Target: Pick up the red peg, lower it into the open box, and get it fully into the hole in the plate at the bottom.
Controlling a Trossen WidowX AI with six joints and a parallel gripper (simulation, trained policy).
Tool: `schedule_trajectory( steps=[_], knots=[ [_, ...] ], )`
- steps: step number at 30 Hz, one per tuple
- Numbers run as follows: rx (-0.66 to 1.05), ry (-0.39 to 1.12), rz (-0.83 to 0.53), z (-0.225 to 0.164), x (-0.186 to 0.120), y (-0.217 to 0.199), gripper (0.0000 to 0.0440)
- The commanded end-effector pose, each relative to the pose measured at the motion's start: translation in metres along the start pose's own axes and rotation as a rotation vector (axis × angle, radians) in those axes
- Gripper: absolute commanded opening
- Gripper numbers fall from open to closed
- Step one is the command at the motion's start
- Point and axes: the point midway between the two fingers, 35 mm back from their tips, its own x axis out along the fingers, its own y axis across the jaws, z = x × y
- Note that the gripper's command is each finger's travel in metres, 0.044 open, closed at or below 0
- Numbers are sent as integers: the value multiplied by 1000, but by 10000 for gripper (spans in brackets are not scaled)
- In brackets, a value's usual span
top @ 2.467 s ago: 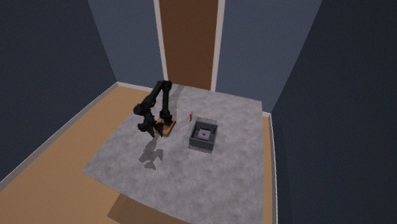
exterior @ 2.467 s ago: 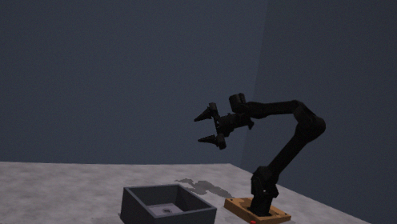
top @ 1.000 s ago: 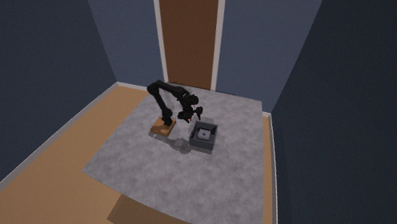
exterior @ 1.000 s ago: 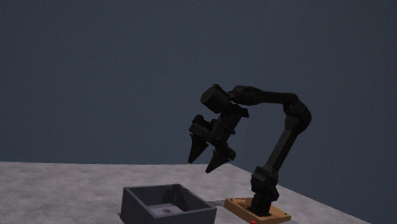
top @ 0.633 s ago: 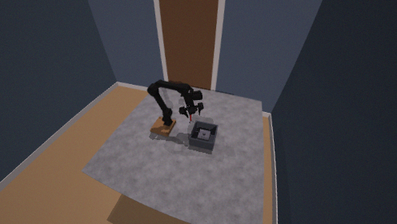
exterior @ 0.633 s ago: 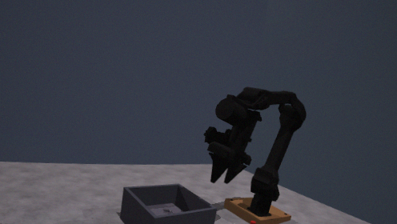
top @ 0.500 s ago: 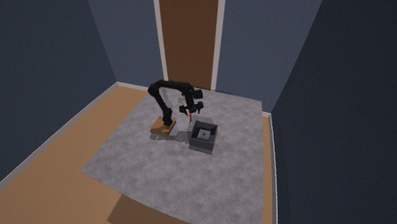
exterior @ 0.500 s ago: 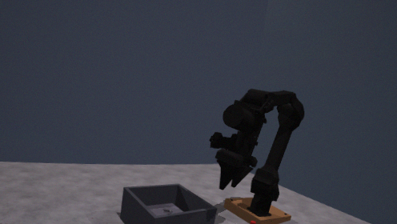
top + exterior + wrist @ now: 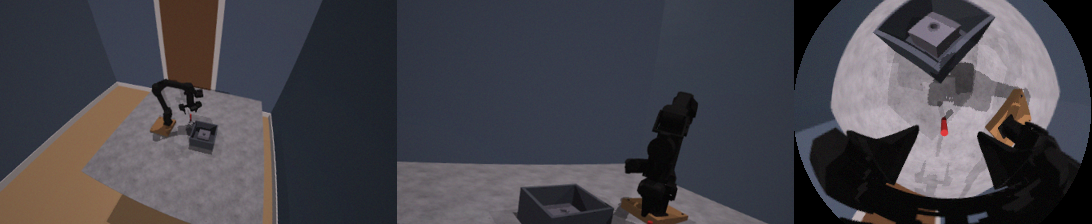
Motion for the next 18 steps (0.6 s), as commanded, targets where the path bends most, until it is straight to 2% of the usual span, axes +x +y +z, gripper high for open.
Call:
schedule_trajectory(
  steps=[1,14,16,18],
  knots=[
    [-19,6,-22,-12,15,-1,440],
    [-91,-35,9,-29,75,10,431],
    [-106,-39,11,-30,81,11,418],
    [-120,-38,6,-30,88,10,375]
  ],
)
